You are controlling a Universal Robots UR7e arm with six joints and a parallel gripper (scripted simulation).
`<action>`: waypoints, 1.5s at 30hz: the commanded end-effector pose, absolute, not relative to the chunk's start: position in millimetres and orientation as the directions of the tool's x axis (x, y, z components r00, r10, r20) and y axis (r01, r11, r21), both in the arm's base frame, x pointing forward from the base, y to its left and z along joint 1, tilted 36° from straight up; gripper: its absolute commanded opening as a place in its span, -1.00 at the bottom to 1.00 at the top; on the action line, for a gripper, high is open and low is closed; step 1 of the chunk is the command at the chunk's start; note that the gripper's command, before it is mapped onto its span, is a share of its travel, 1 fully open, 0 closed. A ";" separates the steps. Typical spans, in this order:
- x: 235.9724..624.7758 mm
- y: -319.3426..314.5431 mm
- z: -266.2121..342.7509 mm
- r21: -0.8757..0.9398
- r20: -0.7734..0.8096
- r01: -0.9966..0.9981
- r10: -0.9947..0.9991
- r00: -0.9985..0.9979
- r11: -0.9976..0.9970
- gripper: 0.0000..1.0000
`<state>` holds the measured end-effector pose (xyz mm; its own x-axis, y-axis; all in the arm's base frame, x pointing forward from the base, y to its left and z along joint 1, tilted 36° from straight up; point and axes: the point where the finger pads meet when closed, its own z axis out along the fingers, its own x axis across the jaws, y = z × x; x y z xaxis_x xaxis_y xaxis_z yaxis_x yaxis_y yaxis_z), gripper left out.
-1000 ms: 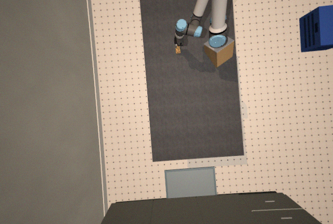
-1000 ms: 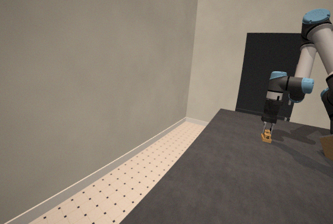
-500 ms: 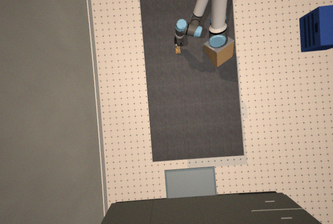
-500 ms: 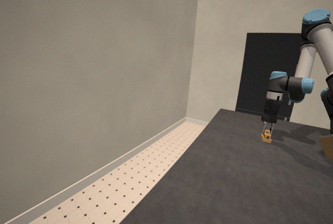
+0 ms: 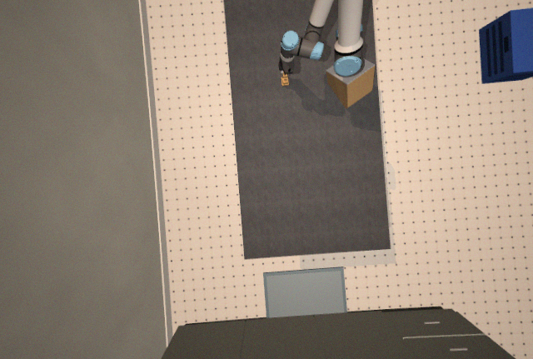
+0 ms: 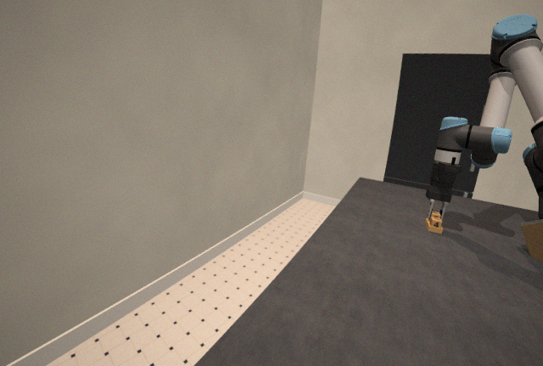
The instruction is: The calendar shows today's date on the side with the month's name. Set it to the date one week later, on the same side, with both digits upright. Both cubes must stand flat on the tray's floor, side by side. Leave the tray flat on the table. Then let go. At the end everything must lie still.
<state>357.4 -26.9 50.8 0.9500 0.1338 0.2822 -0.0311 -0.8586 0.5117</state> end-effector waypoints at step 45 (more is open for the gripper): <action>360.3 -31.1 44.0 0.512 0.283 -0.031 0.134 0.950 -0.859 0.14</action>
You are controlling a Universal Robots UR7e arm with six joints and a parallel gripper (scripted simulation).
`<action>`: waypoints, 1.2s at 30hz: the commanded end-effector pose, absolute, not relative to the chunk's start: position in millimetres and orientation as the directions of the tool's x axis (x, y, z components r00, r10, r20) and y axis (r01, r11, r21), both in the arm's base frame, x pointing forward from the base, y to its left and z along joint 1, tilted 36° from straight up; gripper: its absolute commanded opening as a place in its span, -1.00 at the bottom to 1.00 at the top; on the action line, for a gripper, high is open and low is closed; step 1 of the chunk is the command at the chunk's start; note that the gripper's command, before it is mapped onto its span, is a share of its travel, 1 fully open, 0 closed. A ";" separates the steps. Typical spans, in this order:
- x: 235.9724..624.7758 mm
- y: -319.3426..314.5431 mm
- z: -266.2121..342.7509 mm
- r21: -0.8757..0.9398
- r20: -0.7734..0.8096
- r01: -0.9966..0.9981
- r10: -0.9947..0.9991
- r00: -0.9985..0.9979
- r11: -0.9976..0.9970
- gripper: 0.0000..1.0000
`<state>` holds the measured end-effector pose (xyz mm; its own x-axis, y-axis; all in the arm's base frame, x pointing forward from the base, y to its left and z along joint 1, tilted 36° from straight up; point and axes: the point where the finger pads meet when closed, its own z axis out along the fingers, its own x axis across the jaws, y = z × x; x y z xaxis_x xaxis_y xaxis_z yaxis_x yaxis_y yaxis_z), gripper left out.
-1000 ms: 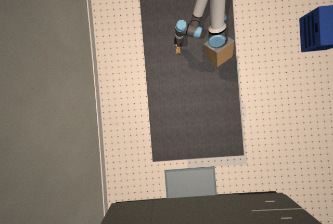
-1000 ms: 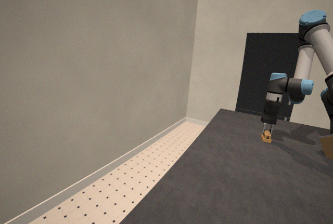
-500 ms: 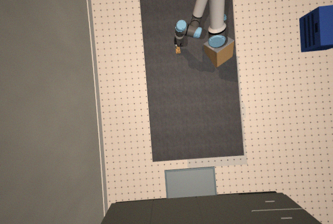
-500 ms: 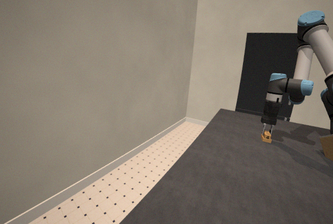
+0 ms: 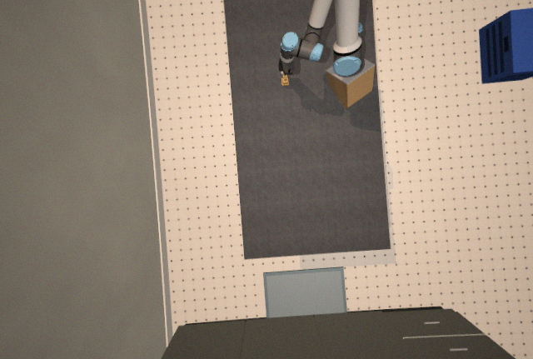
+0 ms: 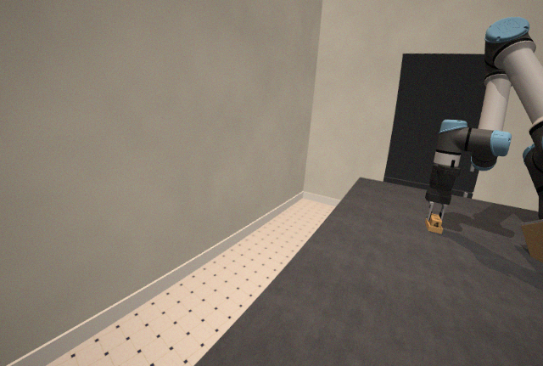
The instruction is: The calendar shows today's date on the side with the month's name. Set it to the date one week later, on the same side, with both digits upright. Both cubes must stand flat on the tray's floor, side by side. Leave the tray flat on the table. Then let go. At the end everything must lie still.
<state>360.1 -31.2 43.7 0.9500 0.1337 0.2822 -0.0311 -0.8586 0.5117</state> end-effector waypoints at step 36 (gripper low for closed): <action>360.3 -31.1 44.0 0.512 0.283 -0.031 0.134 0.950 -0.859 0.26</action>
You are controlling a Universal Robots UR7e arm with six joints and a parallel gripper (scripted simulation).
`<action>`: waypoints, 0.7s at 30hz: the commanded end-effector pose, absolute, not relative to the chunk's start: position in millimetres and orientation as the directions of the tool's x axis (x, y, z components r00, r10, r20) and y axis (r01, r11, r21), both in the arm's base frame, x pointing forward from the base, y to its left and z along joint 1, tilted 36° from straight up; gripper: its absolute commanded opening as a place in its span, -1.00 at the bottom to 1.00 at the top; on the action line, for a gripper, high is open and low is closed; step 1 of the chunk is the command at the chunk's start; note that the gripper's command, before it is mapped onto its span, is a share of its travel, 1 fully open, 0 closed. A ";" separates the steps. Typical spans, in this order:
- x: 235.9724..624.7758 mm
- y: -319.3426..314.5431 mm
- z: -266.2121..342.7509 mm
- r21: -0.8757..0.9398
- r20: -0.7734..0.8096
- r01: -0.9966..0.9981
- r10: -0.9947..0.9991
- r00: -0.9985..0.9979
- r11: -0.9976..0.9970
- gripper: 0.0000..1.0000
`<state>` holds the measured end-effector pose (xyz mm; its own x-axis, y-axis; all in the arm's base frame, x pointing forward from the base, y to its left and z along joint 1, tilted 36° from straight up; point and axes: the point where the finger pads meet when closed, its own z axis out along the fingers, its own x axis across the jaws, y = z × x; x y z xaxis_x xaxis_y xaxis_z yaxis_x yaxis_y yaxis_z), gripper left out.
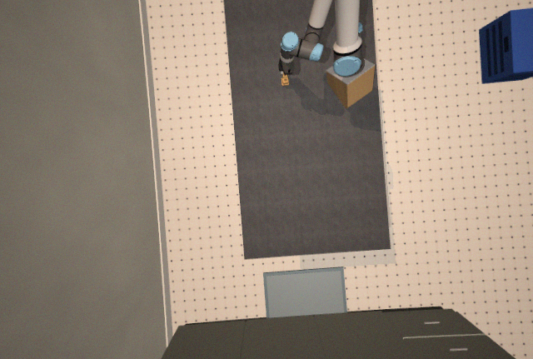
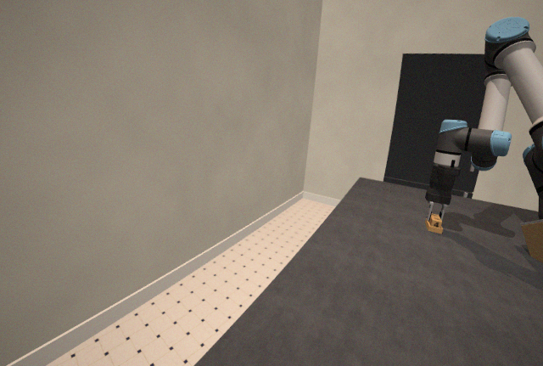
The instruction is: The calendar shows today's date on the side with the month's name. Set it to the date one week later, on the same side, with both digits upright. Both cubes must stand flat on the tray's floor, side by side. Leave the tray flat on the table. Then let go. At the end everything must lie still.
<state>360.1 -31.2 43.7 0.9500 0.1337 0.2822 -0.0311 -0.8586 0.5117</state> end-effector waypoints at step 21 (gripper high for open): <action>360.3 -31.1 44.0 0.512 0.283 -0.031 0.134 0.950 -0.859 0.74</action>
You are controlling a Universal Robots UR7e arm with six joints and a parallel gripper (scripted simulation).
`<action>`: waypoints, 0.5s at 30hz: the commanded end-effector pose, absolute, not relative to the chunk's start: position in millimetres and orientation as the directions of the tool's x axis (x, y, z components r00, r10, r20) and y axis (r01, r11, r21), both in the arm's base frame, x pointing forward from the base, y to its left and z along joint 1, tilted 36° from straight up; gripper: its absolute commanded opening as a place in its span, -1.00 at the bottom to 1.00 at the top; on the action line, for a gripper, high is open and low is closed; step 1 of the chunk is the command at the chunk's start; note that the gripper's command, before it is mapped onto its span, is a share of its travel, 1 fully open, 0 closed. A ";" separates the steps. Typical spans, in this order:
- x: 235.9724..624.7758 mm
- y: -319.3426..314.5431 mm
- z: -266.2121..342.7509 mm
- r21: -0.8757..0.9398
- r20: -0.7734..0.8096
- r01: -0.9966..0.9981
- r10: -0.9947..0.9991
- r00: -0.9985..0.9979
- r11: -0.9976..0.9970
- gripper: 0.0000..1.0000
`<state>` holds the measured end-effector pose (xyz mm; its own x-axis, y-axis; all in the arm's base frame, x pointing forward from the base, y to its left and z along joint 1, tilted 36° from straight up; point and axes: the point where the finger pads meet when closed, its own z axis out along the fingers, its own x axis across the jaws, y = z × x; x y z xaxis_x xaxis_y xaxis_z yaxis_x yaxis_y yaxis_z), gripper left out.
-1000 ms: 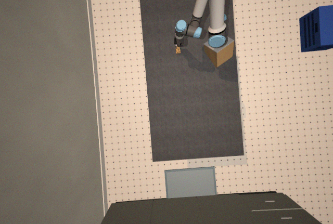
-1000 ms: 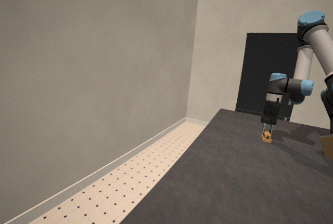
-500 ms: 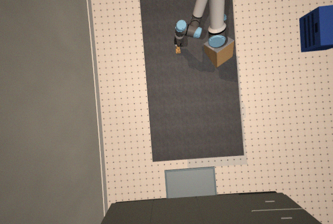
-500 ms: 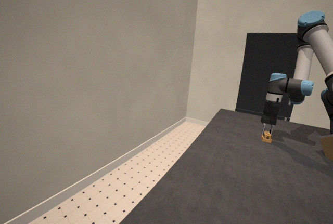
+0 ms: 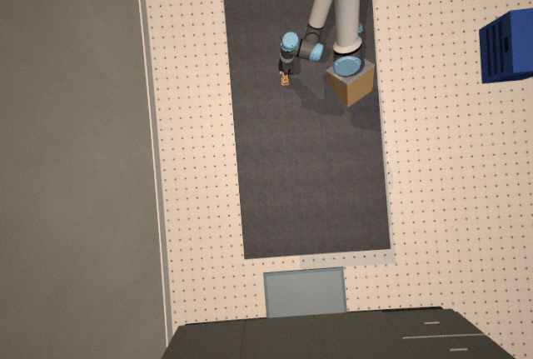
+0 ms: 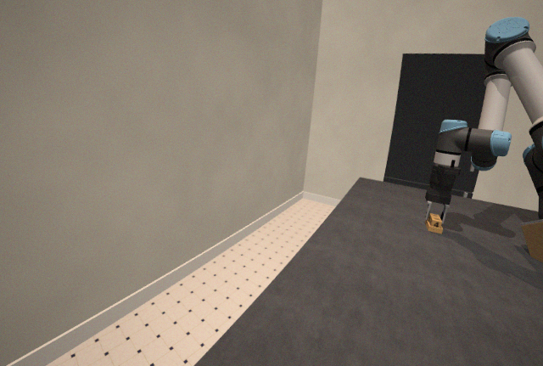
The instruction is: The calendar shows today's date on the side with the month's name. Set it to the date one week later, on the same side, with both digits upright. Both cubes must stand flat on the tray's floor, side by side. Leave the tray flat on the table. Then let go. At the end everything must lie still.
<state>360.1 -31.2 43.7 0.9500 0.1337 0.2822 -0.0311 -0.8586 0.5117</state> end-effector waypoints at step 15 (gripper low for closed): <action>357.2 -26.2 52.0 0.512 0.283 -0.031 0.134 0.950 -0.859 0.74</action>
